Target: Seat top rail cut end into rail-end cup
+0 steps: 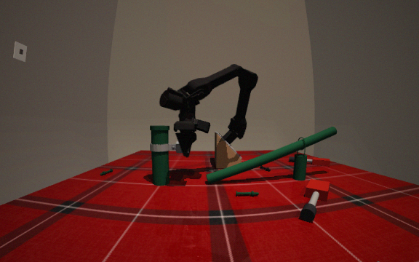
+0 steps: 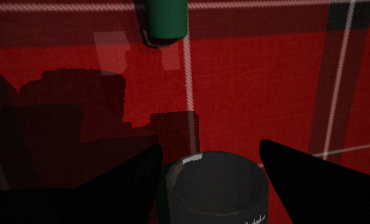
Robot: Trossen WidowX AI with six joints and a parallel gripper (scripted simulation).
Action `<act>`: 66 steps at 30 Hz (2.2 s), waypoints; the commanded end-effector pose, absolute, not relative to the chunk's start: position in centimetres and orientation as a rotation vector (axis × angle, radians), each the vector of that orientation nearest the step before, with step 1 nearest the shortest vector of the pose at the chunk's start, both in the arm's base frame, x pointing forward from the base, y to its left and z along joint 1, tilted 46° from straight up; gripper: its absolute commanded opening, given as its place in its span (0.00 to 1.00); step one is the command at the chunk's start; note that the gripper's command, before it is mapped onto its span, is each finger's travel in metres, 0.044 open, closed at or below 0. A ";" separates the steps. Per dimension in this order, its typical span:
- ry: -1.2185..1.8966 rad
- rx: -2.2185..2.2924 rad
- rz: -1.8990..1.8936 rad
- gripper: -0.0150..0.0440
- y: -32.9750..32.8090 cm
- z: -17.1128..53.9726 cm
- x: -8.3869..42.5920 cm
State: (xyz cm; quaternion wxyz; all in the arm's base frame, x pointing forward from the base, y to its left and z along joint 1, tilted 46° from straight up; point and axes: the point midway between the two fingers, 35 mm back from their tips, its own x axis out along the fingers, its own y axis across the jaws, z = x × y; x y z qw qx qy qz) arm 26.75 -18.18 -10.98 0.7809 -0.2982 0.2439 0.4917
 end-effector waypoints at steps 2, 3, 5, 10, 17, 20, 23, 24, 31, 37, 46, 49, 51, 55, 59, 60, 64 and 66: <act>0.530 -0.641 1.060 0.97 -18.2 -9.5 26.7; 0.530 -0.640 1.059 1.00 -18.2 -9.0 26.7; 0.531 -0.638 1.059 1.00 -18.2 -8.1 26.7; 0.534 -0.634 1.057 1.00 -18.1 -6.0 26.6; 0.585 -0.544 0.992 1.00 -18.4 -4.7 26.8; 0.688 -0.319 0.861 1.00 -18.3 -2.1 26.7; 0.769 -0.088 0.726 1.00 -18.1 0.5 26.5; 0.792 -0.010 0.680 1.00 -18.0 1.3 26.4; 0.897 0.545 0.363 1.00 -16.7 6.6 25.4; 0.916 0.823 0.212 1.00 -15.7 8.9 24.7; 0.916 0.823 0.212 1.00 -15.7 8.9 24.7; 0.916 0.823 0.212 1.00 -15.7 8.9 24.7; 0.916 0.823 0.212 1.00 -15.7 8.9 24.7; 0.918 0.807 0.222 1.00 -15.7 8.9 24.7; 0.936 0.609 0.359 1.00 -14.6 8.4 25.4; 0.937 0.532 0.415 1.00 -14.2 8.2 25.7; 0.911 0.192 0.669 1.00 -12.4 7.5 26.7; 0.878 0.024 0.803 1.00 -11.4 7.1 27.2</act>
